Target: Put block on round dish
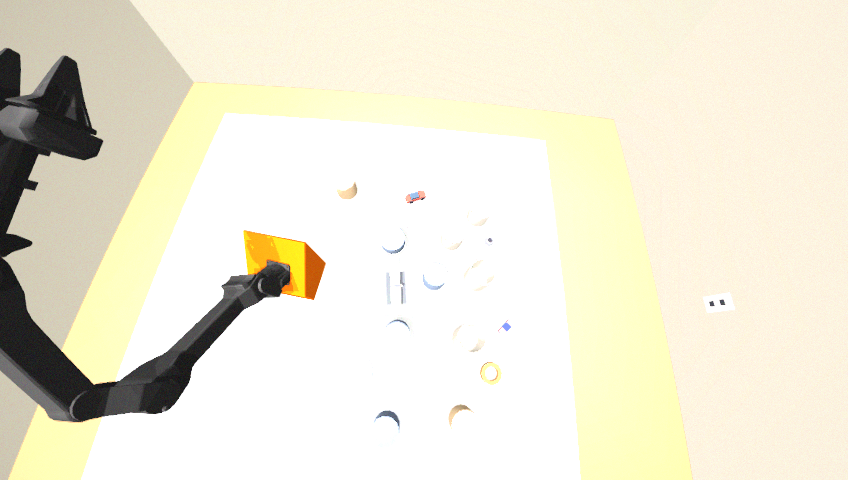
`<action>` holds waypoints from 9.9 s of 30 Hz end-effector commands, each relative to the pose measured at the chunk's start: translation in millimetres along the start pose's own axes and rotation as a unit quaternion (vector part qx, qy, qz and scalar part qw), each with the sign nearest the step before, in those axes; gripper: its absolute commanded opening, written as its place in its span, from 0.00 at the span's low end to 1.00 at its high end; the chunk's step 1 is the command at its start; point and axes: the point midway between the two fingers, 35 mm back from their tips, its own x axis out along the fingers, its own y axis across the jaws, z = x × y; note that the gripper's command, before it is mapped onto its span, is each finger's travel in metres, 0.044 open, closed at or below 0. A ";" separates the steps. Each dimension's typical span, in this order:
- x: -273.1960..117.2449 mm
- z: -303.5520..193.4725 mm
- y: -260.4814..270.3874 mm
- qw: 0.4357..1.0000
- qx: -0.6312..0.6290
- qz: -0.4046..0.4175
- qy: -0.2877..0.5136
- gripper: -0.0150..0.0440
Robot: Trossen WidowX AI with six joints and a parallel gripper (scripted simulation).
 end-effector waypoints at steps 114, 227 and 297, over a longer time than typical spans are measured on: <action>-250.1 -467.9 -412.2 0.082 0.612 -0.776 0.129 1.00; -245.0 -460.7 -419.8 0.083 0.615 -0.773 0.128 0.25; -235.0 -405.1 -414.0 0.081 0.611 -0.776 0.134 0.25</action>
